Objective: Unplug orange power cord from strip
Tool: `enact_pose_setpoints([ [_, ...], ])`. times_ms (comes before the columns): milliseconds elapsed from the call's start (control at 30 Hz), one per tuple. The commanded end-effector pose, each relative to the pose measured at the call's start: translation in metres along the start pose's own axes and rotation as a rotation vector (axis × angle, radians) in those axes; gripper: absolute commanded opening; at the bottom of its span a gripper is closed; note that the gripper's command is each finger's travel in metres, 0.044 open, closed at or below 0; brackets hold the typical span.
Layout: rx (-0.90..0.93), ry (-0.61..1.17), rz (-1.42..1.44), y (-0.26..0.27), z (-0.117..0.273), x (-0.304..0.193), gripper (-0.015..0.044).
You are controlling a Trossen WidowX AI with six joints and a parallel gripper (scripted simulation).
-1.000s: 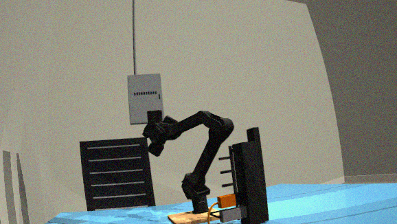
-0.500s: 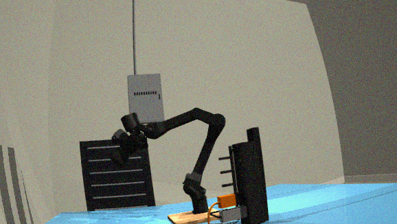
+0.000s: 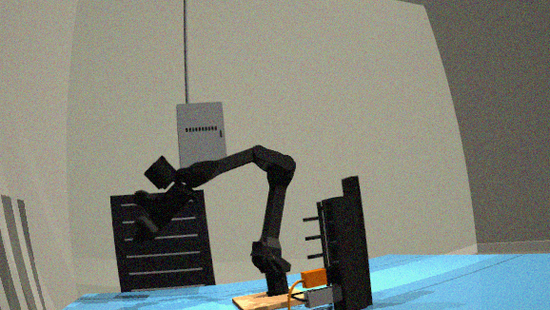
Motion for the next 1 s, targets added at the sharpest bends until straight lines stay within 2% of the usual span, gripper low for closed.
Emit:
enact_pose_setpoints([
  [0,0.154,0.099,-0.011,0.047,0.015,-0.018,0.0160],
  [200,0.355,0.307,-0.003,0.115,0.061,-0.061,0.0160],
  [400,0.444,0.556,0.035,0.161,0.121,-0.116,0.0160],
  [567,0.427,0.749,0.095,0.175,0.178,-0.166,0.0160],
  [767,0.313,0.914,0.187,0.165,0.245,-0.223,0.0160],
  [967,0.295,0.927,0.197,0.162,0.251,-0.228,0.0160],
])
Point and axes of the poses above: the point midway between the two fingers, 35 mm back from their tips, its own z axis back along the fingers, its own y axis across the jaws, x = y × z, the point moved 5 cm from there along z, back along the fingers, and after that the axes turned 8 degrees about -z, right-handed, at the moved point
